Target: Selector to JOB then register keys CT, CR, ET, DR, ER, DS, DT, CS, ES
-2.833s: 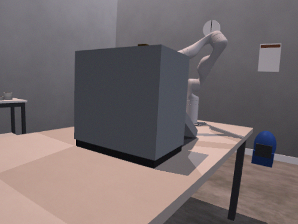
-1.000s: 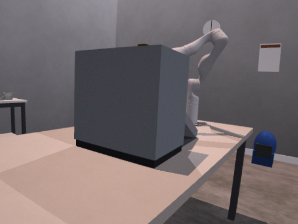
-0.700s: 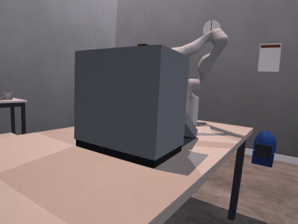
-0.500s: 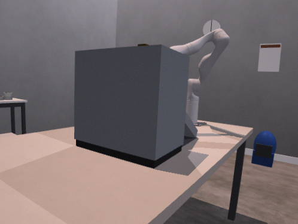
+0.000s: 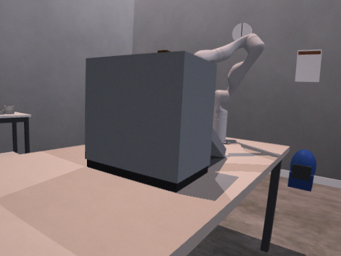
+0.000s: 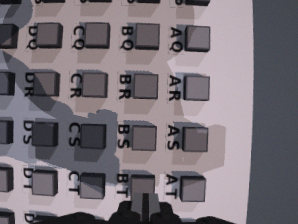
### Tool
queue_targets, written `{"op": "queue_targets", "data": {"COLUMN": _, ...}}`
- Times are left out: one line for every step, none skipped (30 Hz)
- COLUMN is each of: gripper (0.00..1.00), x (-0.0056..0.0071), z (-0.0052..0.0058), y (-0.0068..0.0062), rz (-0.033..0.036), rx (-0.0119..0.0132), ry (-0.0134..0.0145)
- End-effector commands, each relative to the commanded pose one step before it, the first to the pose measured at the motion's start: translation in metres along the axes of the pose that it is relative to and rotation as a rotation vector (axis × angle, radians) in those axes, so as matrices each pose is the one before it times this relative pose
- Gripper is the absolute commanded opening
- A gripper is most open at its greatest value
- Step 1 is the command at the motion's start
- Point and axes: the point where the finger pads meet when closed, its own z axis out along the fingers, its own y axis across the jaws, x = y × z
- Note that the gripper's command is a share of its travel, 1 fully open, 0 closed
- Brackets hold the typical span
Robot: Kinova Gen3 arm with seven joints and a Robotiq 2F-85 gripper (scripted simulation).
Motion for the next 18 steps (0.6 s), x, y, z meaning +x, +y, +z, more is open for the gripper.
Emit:
{"op": "queue_targets", "data": {"gripper": 0.10, "x": 0.00209, "z": 0.00470, "y": 0.00014, "rz": -0.00013, "rx": 0.00262, "ry": 0.00278}}
{"op": "queue_targets", "data": {"gripper": 0.10, "x": 0.00000, "z": 0.00000, "y": 0.00000, "rz": 0.00000, "rx": 0.00000, "ry": 0.00000}}
{"op": "queue_targets", "data": {"gripper": 0.10, "x": 0.00000, "z": 0.00000, "y": 0.00000, "rz": 0.00000, "rx": 0.00000, "ry": 0.00000}}
{"op": "queue_targets", "data": {"gripper": 0.10, "x": -0.00013, "z": 0.00161, "y": -0.00048, "rz": 0.00067, "rx": 0.00067, "ry": -0.00013}}
{"op": "queue_targets", "data": {"gripper": 0.10, "x": 0.00011, "z": 0.00162, "y": 0.00033, "rz": -0.00045, "rx": -0.00045, "ry": 0.00011}}
{"op": "queue_targets", "data": {"gripper": 0.10, "x": 0.00011, "z": 0.00168, "y": 0.00030, "rz": -0.00042, "rx": -0.00041, "ry": 0.00010}}
{"op": "queue_targets", "data": {"gripper": 0.10, "x": 0.00004, "z": 0.00170, "y": 0.00009, "rz": -0.00013, "rx": -0.00013, "ry": 0.00004}}
{"op": "queue_targets", "data": {"gripper": 0.10, "x": 0.00001, "z": 0.00167, "y": -0.00002, "rz": -0.00226, "rx": 0.00003, "ry": 0.00001}}
{"op": "queue_targets", "data": {"gripper": 0.10, "x": -0.00001, "z": 0.00158, "y": -0.00006, "rz": -0.00385, "rx": 0.00009, "ry": -0.00001}}
{"op": "queue_targets", "data": {"gripper": 0.10, "x": -0.00002, "z": 0.00145, "y": -0.00009, "rz": 0.00101, "rx": 0.00012, "ry": -0.00001}}
{"op": "queue_targets", "data": {"gripper": 0.10, "x": -0.00001, "z": 0.00128, "y": -0.00007, "rz": 0.00319, "rx": 0.00010, "ry": -0.00001}}
{"op": "queue_targets", "data": {"gripper": 0.10, "x": -0.00001, "z": 0.00109, "y": -0.00007, "rz": 0.00104, "rx": 0.00010, "ry": -0.00002}}
{"op": "queue_targets", "data": {"gripper": 0.10, "x": -0.00002, "z": 0.00087, "y": -0.00010, "rz": -0.00073, "rx": 0.00014, "ry": -0.00003}}
{"op": "queue_targets", "data": {"gripper": 0.10, "x": -0.00004, "z": 0.00066, "y": -0.00013, "rz": 0.00013, "rx": 0.00017, "ry": -0.00004}}
{"op": "queue_targets", "data": {"gripper": 0.10, "x": -0.00004, "z": 0.00044, "y": -0.00014, "rz": 0.00144, "rx": 0.00018, "ry": -0.00004}}
{"op": "queue_targets", "data": {"gripper": 0.10, "x": -0.00004, "z": 0.00025, "y": -0.00012, "rz": 0.00113, "rx": 0.00016, "ry": -0.00004}}
{"op": "queue_targets", "data": {"gripper": 0.10, "x": -0.00003, "z": 0.00011, "y": -0.00009, "rz": 0.00013, "rx": 0.00012, "ry": -0.00003}}
{"op": "queue_targets", "data": {"gripper": 0.10, "x": -0.00002, "z": 0.00002, "y": -0.00006, "rz": 0.00008, "rx": 0.00008, "ry": -0.00002}}
